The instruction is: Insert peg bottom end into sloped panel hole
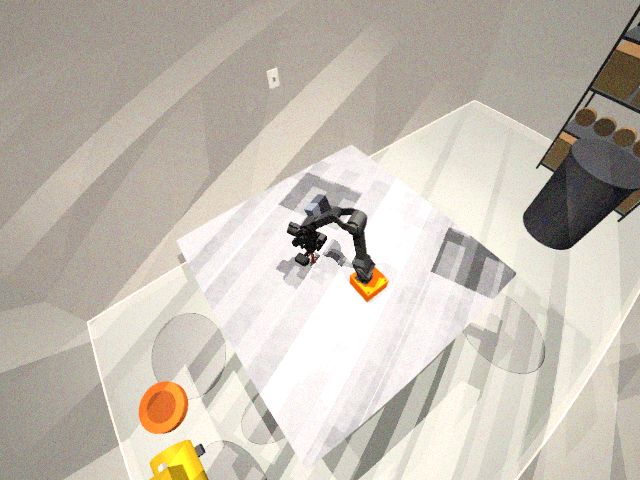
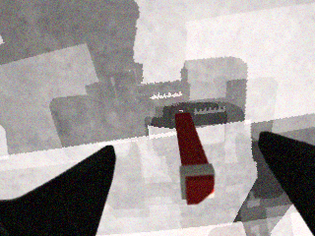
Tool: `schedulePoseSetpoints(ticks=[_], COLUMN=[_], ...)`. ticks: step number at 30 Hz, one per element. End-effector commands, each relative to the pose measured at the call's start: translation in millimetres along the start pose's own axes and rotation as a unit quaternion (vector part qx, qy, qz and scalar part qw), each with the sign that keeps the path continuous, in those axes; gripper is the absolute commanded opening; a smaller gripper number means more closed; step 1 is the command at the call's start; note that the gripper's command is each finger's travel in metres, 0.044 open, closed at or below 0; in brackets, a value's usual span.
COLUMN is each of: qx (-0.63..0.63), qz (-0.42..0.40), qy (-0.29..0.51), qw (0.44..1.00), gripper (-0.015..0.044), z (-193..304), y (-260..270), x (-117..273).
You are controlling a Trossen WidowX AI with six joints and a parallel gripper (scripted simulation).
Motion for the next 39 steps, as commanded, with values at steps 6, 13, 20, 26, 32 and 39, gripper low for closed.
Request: schedulePoseSetpoints(ticks=[6,13,20,26,32,39], qx=[0.0,0.0,0.0,0.0,0.0,0.0], qz=[0.0,0.0,0.0,0.0,0.0,0.001], qy=[0.001,0.001,0.001,0.001,0.001,0.002], qw=[1.0,1.0,1.0,1.0,1.0,1.0], gripper=[0.0361,0.0177,0.0013,0.0,0.0,0.0], z=[1,1,1,1,-1,-3], y=[0,0,0,0,0,1], x=[-3,-3,-3,-3,4,35])
Point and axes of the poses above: the point midway between the two fingers, 35 mm back from their tips, its own x axis back along the fingers, its own y axis across the jaws, z = x × y, the point moved 7 cm from there along x, back along the fingers, and after that the axes turned 3 degrees about x, right-handed, at the moved point
